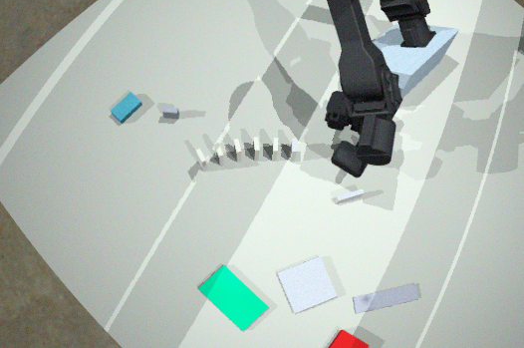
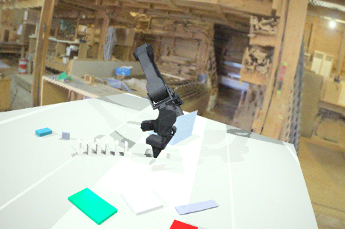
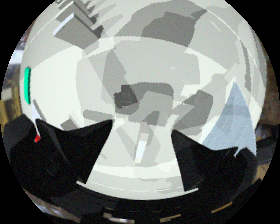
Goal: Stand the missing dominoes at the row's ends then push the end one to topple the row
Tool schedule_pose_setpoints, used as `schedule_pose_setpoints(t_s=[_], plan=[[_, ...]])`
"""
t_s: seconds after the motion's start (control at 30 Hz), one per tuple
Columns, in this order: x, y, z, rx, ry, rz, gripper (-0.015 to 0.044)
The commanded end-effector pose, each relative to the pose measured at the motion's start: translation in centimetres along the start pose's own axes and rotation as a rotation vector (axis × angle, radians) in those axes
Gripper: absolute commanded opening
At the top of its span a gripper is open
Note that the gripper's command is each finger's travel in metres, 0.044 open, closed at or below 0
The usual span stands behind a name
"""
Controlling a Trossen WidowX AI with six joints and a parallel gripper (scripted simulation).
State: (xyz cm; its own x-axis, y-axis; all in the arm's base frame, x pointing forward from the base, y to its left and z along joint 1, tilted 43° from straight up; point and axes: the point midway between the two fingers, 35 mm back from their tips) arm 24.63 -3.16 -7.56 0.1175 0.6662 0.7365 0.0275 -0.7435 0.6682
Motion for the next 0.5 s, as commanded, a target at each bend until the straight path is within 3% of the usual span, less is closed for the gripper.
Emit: schedule_pose_setpoints(t_s=[0.0, 0.37, 0.47], plan=[[-0.05, 0.04, 0.02, 0.004, 0.002, -0.004, 0.0309], [-0.05, 0.04, 0.02, 0.004, 0.002, -0.004, 0.002], [-0.05, 0.04, 0.02, 0.004, 0.002, -0.004, 0.002]])
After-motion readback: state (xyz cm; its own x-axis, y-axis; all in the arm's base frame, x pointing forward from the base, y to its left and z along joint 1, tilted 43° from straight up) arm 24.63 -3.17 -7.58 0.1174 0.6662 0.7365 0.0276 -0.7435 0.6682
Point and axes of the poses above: the point midway between the two fingers, 35 mm back from their tips, its own x axis back along the fingers, its own z axis across the jaws, y = z × x, and after that the axes turned 5 degrees about -x, right-handed
